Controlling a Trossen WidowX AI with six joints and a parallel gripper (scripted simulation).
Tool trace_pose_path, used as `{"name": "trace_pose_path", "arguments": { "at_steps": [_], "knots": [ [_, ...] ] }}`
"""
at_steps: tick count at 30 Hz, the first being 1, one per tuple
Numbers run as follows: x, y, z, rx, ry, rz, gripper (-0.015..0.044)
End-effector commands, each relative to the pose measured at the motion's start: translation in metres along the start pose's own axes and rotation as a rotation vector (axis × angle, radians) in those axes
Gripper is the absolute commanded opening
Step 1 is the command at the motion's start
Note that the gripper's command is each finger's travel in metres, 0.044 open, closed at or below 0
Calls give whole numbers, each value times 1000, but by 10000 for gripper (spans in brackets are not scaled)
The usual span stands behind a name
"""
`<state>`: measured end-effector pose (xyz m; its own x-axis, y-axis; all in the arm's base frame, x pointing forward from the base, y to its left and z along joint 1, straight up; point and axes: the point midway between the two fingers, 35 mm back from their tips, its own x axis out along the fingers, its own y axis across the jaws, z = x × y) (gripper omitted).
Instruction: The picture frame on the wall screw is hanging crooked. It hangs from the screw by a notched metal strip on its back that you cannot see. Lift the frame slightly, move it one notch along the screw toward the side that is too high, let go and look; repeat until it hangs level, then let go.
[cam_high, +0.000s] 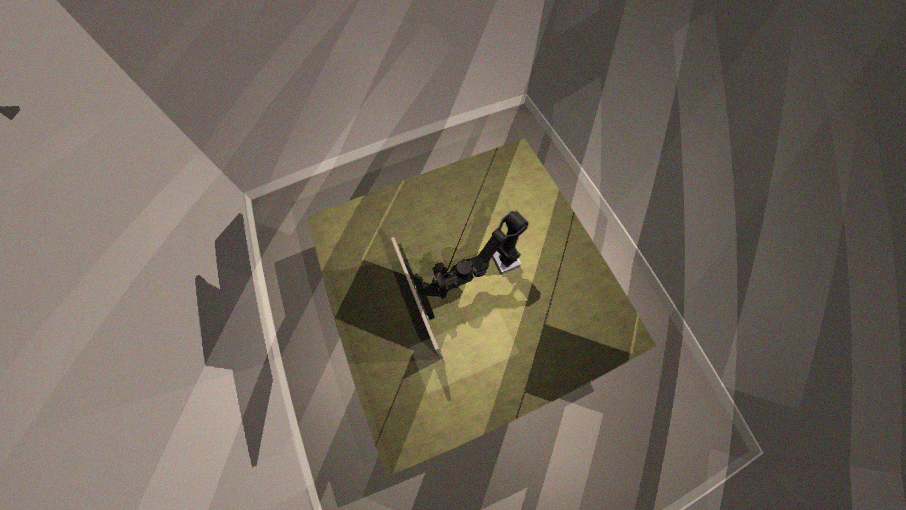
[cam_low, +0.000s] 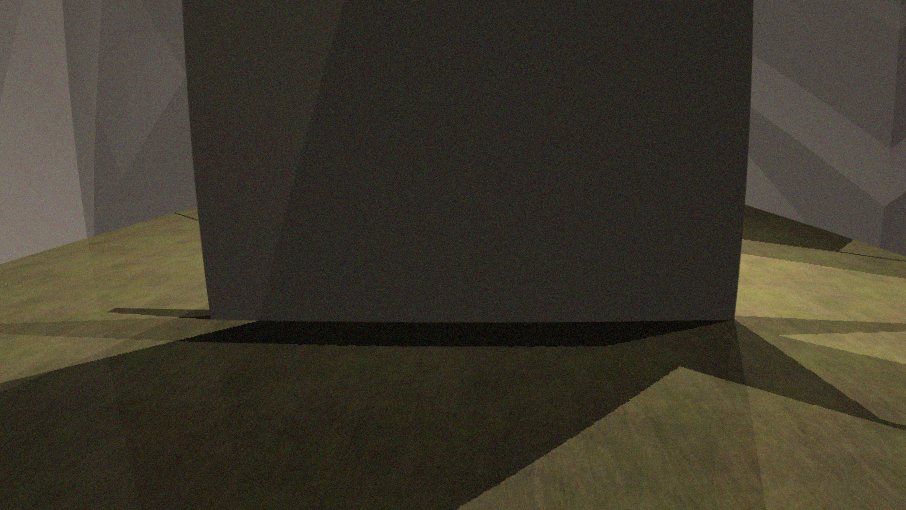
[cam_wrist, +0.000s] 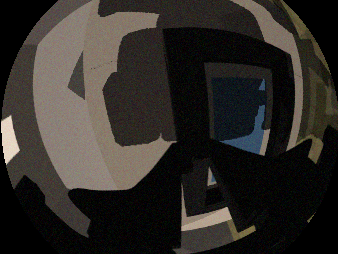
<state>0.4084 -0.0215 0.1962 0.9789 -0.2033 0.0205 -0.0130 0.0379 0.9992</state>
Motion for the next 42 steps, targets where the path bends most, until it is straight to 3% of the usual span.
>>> {"name": "trace_pose_path", "arguments": {
  "at_steps": [1, 7, 17, 22, 31, 36, 42],
  "knots": [
    [0, 0, 0, 10, 2, 0, 0],
    [0, 0, 0, 54, 2, 0, 0],
    [0, 0, 0, 35, 0, 0, 260],
    [-7, 1, -1, 16, 0, -1, 260],
    [-94, -2, 0, -241, 6, -7, 260],
    [-96, 3, -3, -227, 7, 0, 260],
    [-135, 24, -17, -237, 8, -8, 260]
  ]
}}
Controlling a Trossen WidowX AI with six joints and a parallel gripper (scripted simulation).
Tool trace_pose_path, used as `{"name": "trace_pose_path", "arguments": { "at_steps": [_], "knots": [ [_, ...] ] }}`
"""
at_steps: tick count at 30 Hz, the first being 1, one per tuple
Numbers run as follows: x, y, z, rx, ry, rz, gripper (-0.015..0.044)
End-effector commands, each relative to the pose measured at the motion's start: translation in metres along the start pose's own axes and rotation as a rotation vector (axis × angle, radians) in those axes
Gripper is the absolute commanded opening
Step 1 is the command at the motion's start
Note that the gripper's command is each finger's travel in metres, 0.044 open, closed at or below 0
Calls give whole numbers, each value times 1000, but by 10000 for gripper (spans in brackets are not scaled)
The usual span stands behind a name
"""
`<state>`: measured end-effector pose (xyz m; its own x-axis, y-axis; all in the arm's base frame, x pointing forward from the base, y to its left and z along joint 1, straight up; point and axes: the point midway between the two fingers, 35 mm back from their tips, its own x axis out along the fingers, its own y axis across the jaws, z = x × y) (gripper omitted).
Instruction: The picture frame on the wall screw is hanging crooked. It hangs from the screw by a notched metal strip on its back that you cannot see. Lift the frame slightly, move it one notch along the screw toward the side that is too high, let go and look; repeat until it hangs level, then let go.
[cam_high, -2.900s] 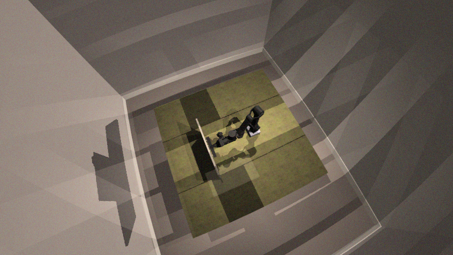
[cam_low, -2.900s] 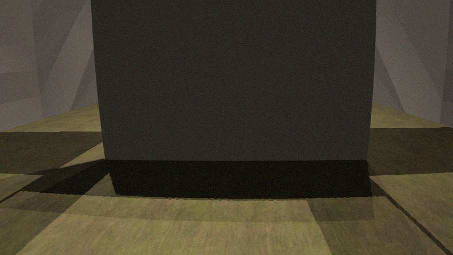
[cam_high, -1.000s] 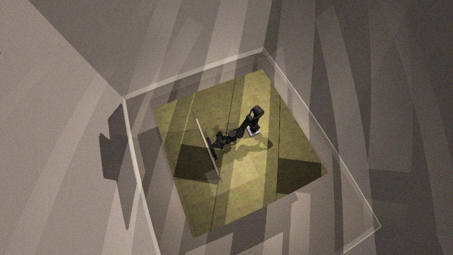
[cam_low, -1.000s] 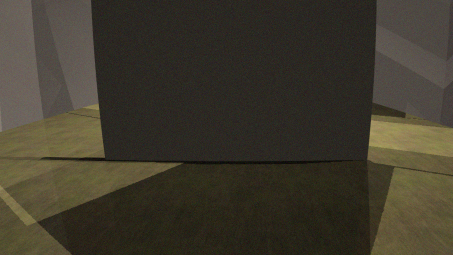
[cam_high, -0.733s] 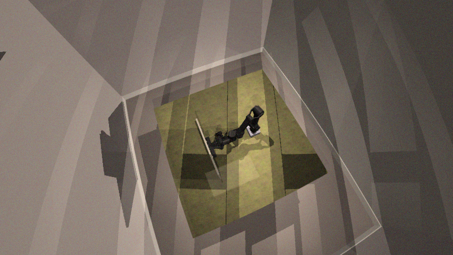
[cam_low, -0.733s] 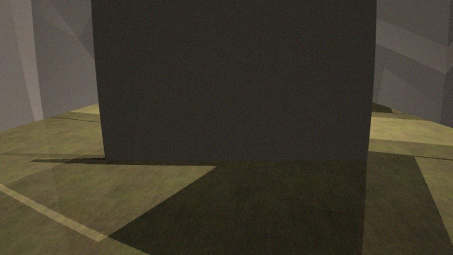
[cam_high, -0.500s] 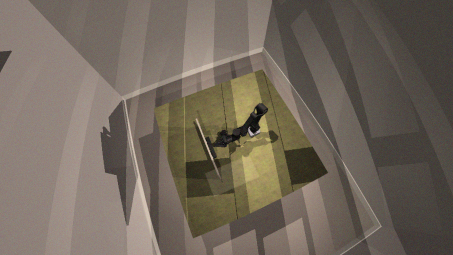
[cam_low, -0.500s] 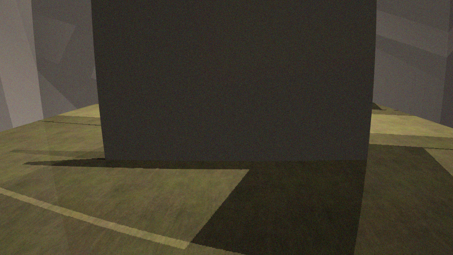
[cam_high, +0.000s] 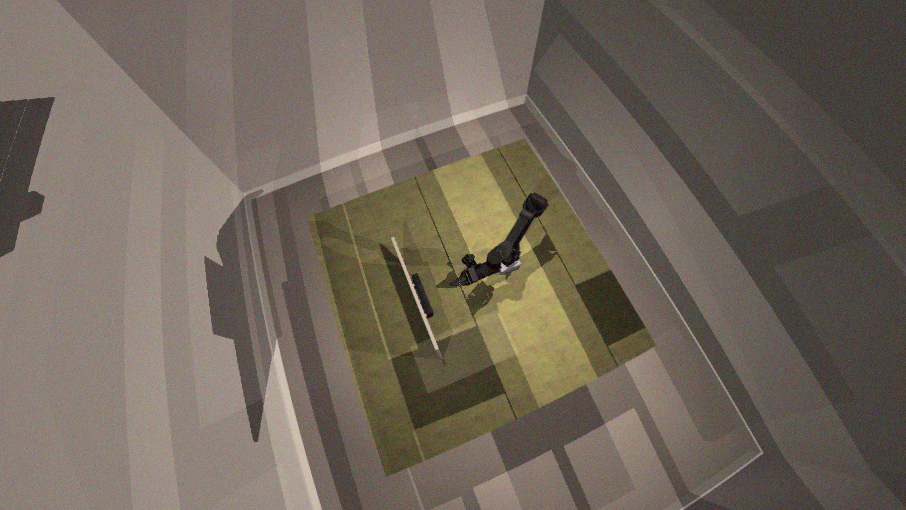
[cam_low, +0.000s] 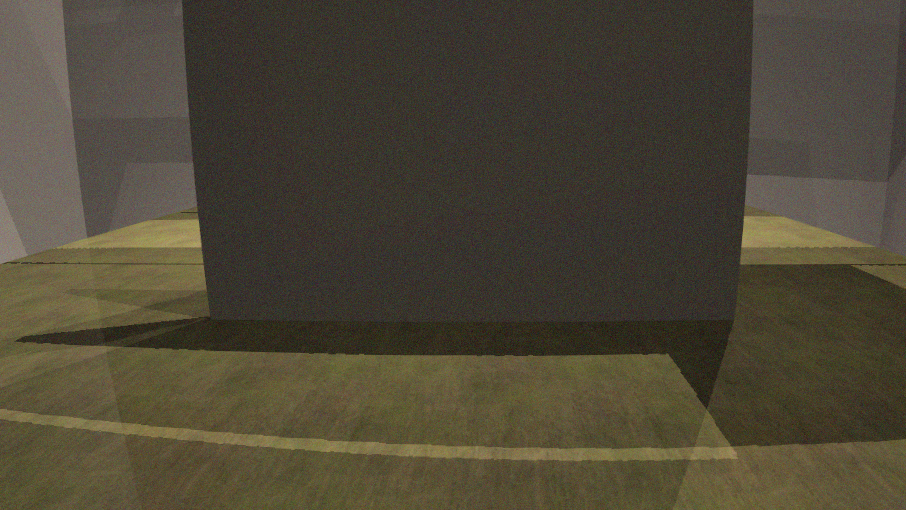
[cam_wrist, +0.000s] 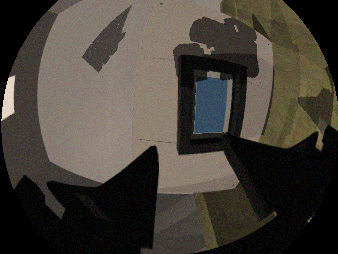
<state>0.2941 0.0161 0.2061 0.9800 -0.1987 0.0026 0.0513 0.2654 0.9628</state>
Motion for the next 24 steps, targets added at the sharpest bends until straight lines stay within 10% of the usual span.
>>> {"name": "trace_pose_path", "arguments": {
  "at_steps": [1, 24],
  "knots": [
    [-23, 14, -2, 0, -1, 8, 260],
    [-75, 21, 8, -19, 1, -1, 260]
  ]
}}
